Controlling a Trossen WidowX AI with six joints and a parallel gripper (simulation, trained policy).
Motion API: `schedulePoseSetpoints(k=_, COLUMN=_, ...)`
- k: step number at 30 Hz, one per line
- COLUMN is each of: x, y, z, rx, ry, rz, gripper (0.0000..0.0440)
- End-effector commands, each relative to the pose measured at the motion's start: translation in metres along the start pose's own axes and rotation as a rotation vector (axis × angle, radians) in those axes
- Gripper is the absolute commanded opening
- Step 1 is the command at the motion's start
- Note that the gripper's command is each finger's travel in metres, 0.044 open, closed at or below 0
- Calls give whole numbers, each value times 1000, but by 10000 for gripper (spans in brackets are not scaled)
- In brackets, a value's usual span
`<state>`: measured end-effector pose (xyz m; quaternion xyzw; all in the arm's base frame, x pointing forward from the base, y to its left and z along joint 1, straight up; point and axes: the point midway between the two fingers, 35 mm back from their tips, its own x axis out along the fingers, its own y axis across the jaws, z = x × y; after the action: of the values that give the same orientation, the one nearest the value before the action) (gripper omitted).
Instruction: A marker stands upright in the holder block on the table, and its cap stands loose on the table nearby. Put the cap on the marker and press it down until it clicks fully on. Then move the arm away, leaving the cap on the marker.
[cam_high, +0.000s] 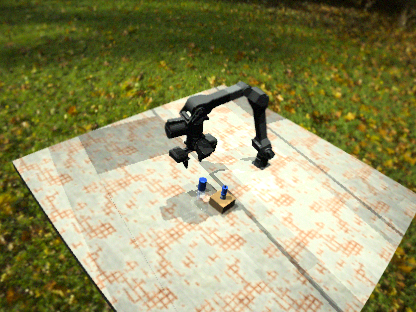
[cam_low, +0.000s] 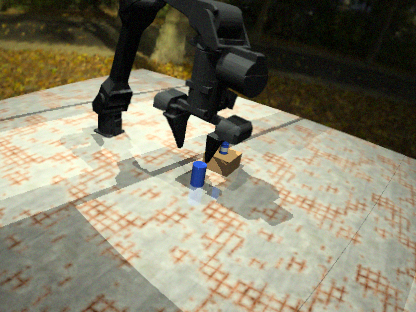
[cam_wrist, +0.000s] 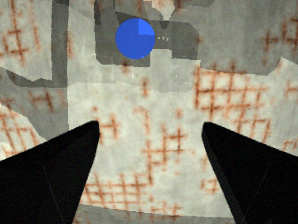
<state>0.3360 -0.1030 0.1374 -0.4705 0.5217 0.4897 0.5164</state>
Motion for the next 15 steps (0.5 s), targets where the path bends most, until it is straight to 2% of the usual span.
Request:
schedulePoseSetpoints(k=1, x=10, y=2, z=11, rx=-22, ry=-21, rz=35, gripper=307)
schedulePoseSetpoints(k=15, x=33, y=4, z=39, rx=-144, ry=-45, rz=95, gripper=293)
